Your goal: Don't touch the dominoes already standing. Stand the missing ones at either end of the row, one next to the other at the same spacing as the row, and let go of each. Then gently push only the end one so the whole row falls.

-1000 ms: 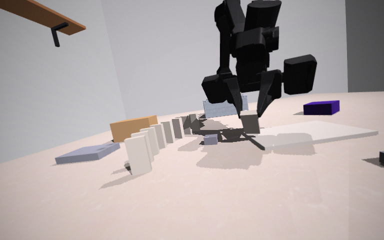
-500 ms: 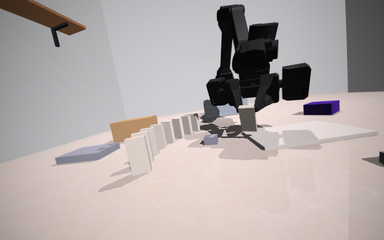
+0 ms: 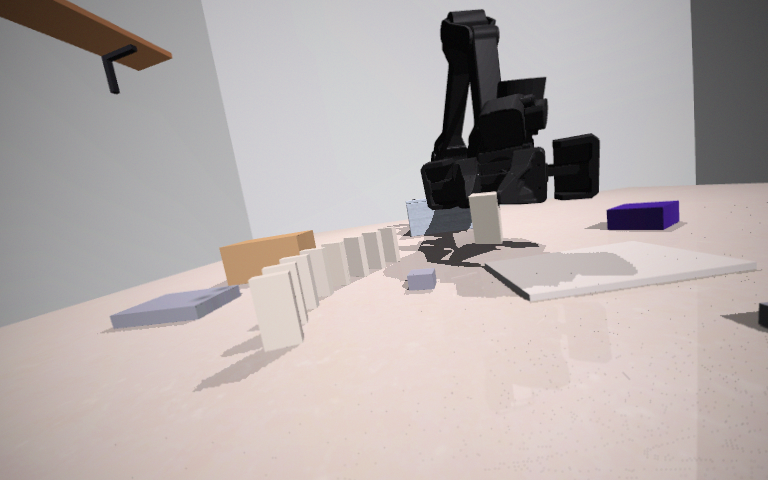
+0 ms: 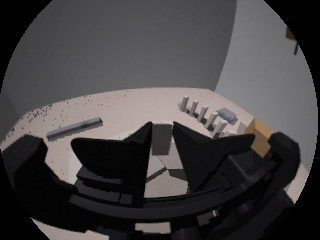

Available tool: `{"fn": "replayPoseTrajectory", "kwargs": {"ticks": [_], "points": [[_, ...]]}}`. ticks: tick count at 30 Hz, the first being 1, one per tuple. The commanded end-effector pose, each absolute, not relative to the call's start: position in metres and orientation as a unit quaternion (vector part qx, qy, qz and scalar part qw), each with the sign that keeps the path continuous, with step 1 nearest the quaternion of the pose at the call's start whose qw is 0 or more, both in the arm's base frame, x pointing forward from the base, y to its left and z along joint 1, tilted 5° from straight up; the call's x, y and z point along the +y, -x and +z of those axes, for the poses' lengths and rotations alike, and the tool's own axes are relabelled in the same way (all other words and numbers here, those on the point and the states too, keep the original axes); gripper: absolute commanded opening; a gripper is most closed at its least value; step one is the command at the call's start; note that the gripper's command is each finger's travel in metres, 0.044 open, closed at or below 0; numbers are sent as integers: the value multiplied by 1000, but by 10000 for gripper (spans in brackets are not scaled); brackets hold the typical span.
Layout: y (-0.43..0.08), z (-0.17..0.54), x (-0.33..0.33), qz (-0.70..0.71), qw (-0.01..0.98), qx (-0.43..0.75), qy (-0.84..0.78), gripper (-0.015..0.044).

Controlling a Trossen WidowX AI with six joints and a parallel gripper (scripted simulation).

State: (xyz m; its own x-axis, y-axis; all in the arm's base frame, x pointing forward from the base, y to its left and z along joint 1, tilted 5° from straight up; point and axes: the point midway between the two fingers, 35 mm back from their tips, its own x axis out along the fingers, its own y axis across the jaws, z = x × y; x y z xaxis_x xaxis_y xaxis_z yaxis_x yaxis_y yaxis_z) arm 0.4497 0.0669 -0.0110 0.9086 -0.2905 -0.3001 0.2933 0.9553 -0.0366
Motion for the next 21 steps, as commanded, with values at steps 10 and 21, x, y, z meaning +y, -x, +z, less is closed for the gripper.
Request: {"fn": "replayPoseTrajectory", "kwargs": {"ticks": [10,21], "points": [[-405,-2,59,-174,981,89,-12,107],[-396,1,57,-178,981,76,-17,107]]}}
